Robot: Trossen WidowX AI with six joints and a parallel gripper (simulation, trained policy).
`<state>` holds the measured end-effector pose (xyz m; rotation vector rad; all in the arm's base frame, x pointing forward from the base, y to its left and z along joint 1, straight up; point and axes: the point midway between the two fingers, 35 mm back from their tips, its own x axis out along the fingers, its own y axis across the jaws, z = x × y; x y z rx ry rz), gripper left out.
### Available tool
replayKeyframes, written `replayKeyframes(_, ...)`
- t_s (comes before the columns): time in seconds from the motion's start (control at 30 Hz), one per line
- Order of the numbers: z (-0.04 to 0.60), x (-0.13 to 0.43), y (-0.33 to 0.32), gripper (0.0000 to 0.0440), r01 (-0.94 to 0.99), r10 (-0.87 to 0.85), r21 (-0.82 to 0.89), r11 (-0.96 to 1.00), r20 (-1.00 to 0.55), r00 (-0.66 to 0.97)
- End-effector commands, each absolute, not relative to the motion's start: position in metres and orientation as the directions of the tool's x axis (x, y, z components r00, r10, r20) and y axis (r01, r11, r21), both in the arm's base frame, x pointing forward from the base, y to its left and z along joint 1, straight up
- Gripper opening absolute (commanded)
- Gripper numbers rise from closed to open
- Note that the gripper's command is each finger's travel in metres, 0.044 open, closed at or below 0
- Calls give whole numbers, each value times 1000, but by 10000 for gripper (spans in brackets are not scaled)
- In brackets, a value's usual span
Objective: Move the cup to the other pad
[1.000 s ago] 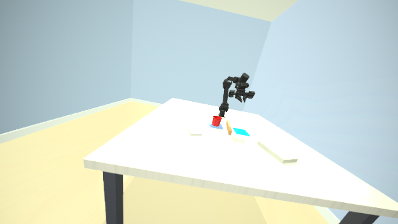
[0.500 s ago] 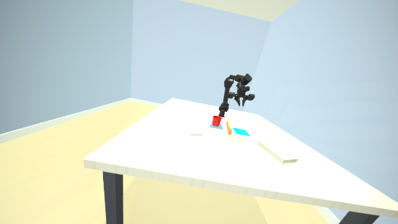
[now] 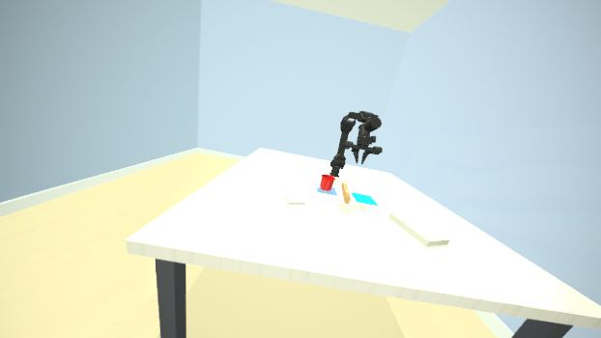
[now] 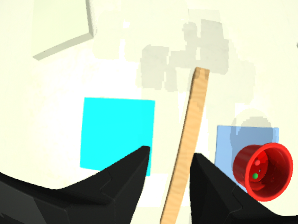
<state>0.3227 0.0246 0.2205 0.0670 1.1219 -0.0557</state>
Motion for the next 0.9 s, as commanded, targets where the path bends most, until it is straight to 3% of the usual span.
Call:
replayKeyframes(0.0, 214, 322, 20, 107, 76, -26, 4, 997, -922, 387)
replayKeyframes(0.87, 165, 309, -29, 122, -22, -94, -95, 995, -994, 55)
